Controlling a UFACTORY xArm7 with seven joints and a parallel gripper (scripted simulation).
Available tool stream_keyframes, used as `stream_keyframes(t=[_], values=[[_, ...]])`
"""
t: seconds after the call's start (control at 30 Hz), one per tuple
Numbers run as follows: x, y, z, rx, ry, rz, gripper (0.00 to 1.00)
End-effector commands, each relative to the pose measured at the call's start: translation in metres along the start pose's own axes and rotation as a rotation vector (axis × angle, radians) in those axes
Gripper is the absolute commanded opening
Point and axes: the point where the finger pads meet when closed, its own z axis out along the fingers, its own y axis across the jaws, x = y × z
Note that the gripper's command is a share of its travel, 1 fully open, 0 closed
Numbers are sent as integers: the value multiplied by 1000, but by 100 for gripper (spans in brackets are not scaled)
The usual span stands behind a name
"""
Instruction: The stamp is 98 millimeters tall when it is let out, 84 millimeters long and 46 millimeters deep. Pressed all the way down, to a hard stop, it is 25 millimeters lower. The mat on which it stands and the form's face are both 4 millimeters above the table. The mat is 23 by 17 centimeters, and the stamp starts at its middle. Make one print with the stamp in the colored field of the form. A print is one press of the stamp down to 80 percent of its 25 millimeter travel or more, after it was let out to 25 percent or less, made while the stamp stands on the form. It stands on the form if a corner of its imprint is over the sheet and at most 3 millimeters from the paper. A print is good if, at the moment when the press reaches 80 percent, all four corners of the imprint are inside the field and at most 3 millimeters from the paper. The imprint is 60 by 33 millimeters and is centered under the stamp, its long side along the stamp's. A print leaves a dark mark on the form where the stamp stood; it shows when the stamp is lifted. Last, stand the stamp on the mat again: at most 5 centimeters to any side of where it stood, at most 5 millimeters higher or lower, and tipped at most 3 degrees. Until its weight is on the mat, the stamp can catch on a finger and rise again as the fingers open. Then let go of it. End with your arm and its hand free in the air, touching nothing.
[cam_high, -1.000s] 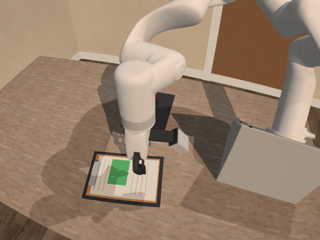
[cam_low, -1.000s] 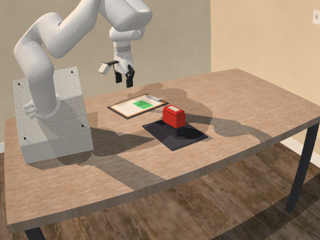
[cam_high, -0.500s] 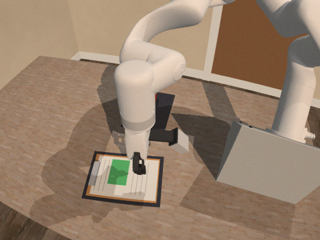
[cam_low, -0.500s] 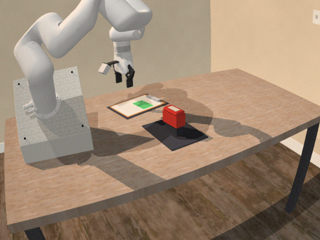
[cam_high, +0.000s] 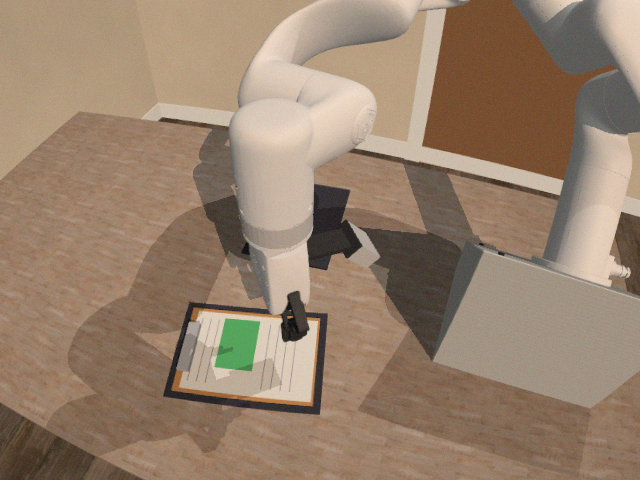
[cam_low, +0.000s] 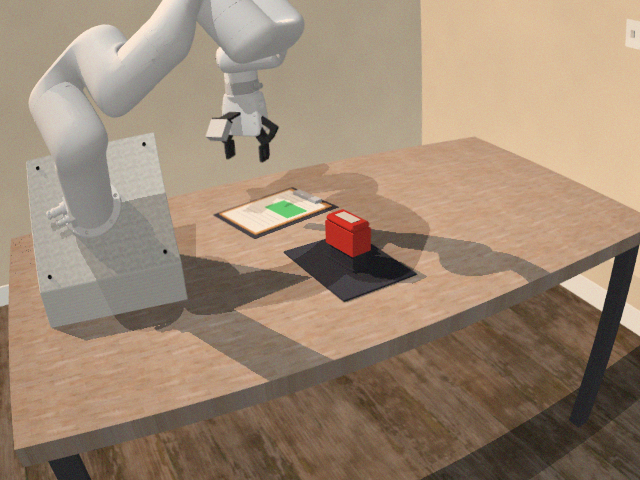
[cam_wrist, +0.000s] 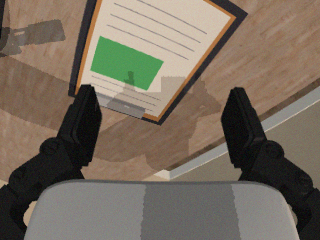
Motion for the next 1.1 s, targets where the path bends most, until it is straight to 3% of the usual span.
stream_keyframes(t=[0.0,0.03,0.07,0.3,0.5,0.77,0.8,0.87,1.07], values=[[-2,1,-17,-13,7,-222,100],[-2,1,-17,-13,7,-222,100],[-2,1,-22,-16,8,-385,100],[-1,-1,-49,-9,-2,-739,100],[-1,-2,-59,-17,3,-1067,100],[-1,-2,-59,-17,3,-1076,100],[-1,-2,-59,-17,3,-1076,89],[0,-3,-59,-17,3,-1076,89],[9,-26,-55,-17,3,-1076,89]])
